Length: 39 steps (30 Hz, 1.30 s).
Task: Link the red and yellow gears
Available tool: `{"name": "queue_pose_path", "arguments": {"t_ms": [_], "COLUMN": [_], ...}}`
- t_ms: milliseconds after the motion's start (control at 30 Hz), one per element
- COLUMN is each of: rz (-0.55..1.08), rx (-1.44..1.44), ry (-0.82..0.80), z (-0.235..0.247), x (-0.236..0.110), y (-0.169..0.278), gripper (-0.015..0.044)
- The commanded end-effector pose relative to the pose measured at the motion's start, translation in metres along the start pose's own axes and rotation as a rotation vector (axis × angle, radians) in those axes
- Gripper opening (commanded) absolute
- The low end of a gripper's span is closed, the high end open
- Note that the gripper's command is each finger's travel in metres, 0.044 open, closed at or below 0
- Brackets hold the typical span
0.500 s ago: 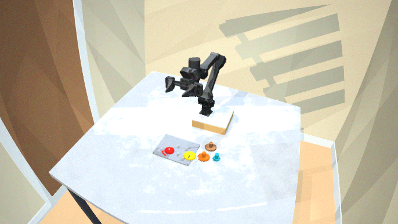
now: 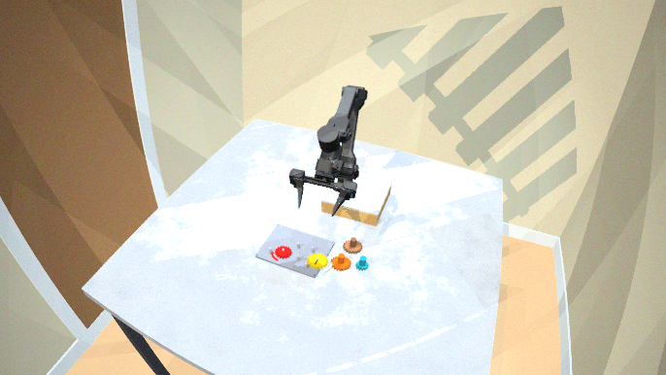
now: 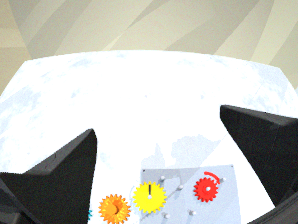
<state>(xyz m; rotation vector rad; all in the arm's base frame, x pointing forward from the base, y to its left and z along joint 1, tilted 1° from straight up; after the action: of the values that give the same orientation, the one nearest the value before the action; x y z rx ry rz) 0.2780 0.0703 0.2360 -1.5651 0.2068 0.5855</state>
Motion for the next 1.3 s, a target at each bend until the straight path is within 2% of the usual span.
{"name": "queue_pose_path", "arguments": {"t_ms": [0, 133, 300, 367, 767, 1267], "rz": [0.282, 0.567, 0.914, 1.004, 1.015, 1.015], "rx": [-0.149, -0.328, -0.575, -0.642, -0.651, -0.651], "ry": [-0.080, -0.175, -0.296, -0.328, -0.332, -0.332], "z": [0.028, 0.056, 0.083, 0.088, 0.088, 0.087], "x": [0.021, 0.027, 0.018, 0.015, 0.017, 0.030], "y": [0.038, 0.079, 0.124, 0.134, 0.134, 0.156], "gripper": [0.0440, 0.0440, 0.0440, 0.0440, 0.0440, 0.0440]}}
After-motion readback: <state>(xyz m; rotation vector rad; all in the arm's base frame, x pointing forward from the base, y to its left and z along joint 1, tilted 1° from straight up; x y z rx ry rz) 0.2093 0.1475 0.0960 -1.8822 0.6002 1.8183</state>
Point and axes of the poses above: the point midway between the two fingers, 35 mm back from their tips, its own x axis out along the fingers, its own z axis across the jaws, y = z × x, the point moved 6 cm from there along -x, back along the fingers, and after that the axes turned 9 degrees about x, right-handed, at the moved point
